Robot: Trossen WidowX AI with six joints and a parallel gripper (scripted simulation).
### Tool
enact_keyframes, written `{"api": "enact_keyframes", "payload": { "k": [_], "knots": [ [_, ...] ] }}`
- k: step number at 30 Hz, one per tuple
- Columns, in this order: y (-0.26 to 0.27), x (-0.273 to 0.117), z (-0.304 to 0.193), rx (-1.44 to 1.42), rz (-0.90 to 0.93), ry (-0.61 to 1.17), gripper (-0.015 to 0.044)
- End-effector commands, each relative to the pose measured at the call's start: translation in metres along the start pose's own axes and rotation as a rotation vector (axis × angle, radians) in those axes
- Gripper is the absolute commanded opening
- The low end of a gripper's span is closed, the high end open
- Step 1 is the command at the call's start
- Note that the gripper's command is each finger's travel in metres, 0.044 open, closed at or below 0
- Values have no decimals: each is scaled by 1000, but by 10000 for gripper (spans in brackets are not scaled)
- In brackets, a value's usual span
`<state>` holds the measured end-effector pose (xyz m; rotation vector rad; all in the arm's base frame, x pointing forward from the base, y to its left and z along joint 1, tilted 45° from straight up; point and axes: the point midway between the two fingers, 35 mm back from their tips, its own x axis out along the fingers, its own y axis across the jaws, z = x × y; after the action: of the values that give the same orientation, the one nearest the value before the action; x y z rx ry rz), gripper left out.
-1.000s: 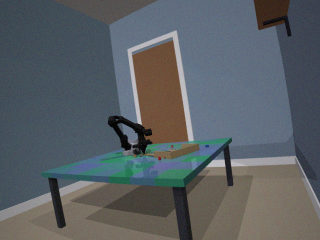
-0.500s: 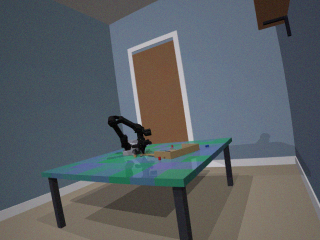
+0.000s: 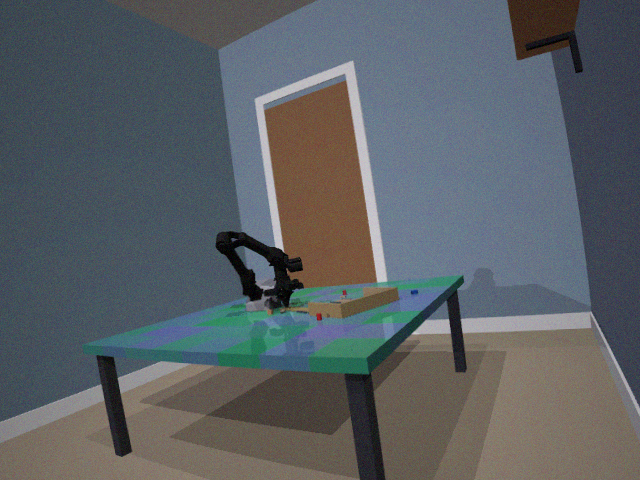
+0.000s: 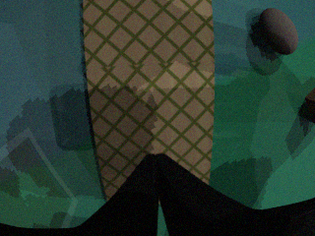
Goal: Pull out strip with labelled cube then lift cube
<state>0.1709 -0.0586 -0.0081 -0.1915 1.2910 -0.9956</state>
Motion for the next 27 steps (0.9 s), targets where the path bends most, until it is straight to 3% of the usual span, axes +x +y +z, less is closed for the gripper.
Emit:
{"api": "enact_keyframes", "payload": {
  "k": [1,5,10,15,27],
  "knots": [
    [-4,4,-9,-11,-10,28,0],
    [-4,4,-9,-11,-10,28,0],
    [1,-39,2,-11,-8,27,0],
    [1,-41,2,-11,-9,28,0],
    [1,-41,48,35,-10,26,315]
  ]
}}
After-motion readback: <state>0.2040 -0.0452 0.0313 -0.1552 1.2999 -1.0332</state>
